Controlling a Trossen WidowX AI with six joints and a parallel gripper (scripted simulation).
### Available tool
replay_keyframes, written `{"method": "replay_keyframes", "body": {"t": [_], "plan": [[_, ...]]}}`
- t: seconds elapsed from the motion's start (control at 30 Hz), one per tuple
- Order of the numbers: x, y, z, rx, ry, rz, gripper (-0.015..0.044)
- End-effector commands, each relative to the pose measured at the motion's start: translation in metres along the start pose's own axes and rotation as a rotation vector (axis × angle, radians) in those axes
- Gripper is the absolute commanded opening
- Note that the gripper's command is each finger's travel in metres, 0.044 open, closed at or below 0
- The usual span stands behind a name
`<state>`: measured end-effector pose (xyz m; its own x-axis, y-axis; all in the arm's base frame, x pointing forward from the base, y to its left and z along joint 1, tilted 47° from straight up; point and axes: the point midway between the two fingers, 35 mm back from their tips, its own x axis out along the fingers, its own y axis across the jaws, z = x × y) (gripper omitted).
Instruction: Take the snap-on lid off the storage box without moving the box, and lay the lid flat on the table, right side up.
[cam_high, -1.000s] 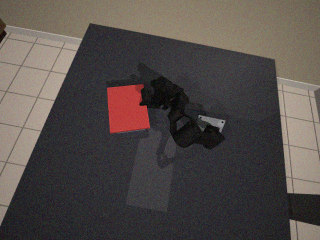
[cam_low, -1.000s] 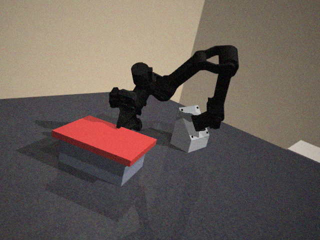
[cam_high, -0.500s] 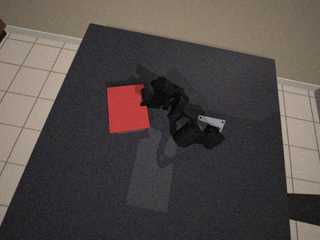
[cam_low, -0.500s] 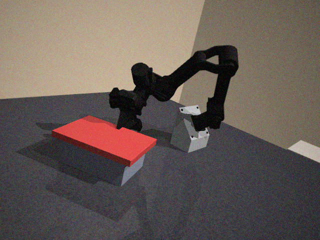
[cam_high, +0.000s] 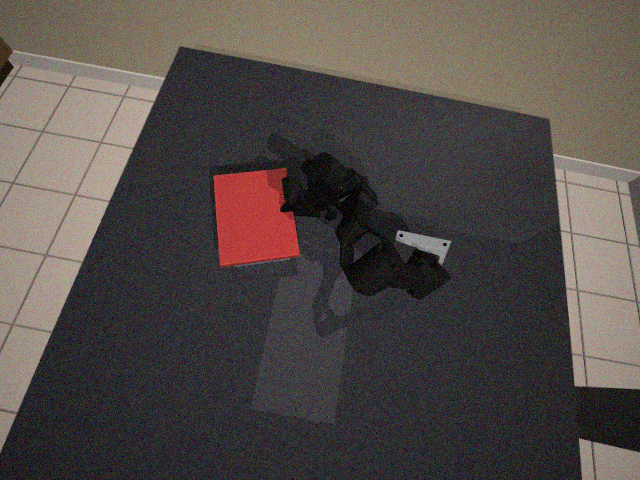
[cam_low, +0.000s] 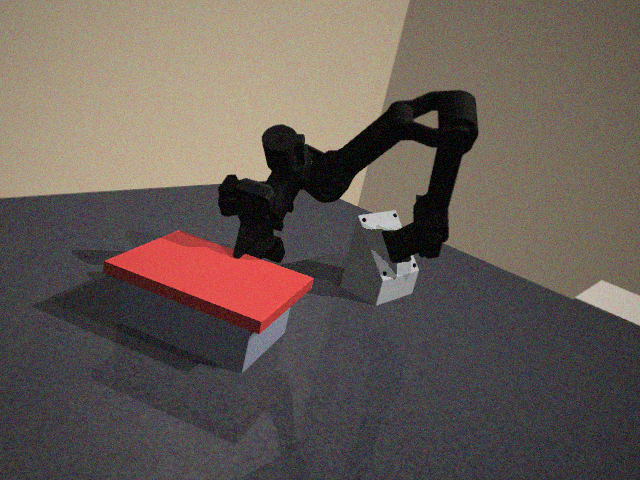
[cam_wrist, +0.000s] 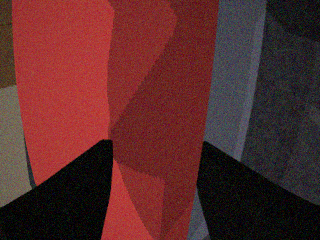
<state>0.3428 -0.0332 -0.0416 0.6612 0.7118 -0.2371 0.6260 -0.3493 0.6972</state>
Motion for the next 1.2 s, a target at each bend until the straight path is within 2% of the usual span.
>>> {"method": "replay_keyframes", "body": {"t": [0.0,1.17], "plan": [[-0.0016,0.0014,0.0002,-0.001,0.001,0.003,0.0],[-0.0074,0.0057,-0.0001,-0.001,0.001,0.002,0.0]]}}
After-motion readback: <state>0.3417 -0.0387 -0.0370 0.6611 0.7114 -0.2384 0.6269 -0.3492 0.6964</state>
